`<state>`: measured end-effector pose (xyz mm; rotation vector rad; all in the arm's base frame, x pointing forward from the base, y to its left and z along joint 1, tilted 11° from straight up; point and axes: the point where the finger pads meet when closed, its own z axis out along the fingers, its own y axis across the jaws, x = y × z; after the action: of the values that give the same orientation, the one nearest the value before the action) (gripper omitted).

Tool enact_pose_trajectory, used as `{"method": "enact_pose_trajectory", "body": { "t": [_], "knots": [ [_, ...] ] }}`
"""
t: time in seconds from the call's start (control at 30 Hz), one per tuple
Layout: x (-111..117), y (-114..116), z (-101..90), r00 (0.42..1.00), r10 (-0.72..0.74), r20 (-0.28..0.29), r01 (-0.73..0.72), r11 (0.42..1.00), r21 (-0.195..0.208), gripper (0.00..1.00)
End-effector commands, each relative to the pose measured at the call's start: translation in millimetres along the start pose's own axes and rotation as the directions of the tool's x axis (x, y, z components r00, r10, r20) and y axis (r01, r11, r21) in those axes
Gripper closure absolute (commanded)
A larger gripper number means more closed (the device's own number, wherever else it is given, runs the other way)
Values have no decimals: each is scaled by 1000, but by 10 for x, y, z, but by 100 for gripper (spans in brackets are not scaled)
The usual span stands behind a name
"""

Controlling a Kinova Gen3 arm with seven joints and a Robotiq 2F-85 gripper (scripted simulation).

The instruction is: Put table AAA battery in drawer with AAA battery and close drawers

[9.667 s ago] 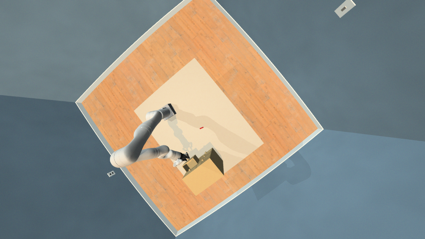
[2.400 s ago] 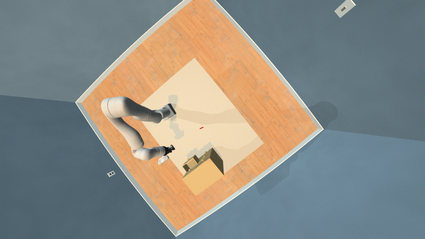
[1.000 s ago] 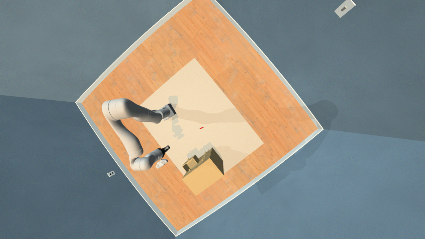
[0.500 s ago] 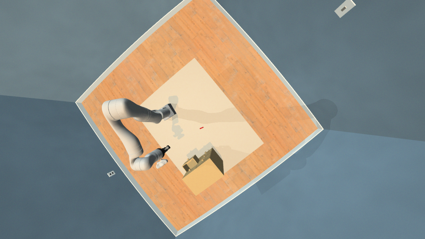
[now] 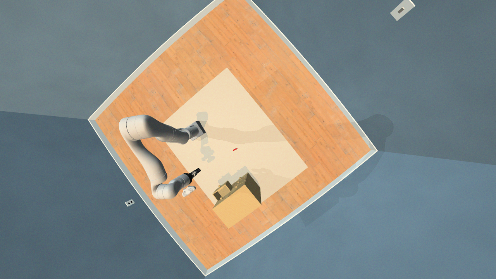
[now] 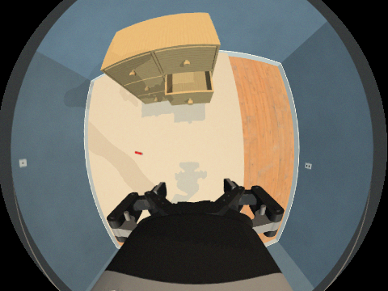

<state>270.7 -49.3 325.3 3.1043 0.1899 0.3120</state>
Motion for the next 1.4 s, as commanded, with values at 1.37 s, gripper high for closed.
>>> {"method": "enact_pose_trajectory", "body": {
  "t": [1.37],
  "knots": [
    [629, -267, -339, 1000, 4, 0, -4, 1000, -5, 0]
  ]
}}
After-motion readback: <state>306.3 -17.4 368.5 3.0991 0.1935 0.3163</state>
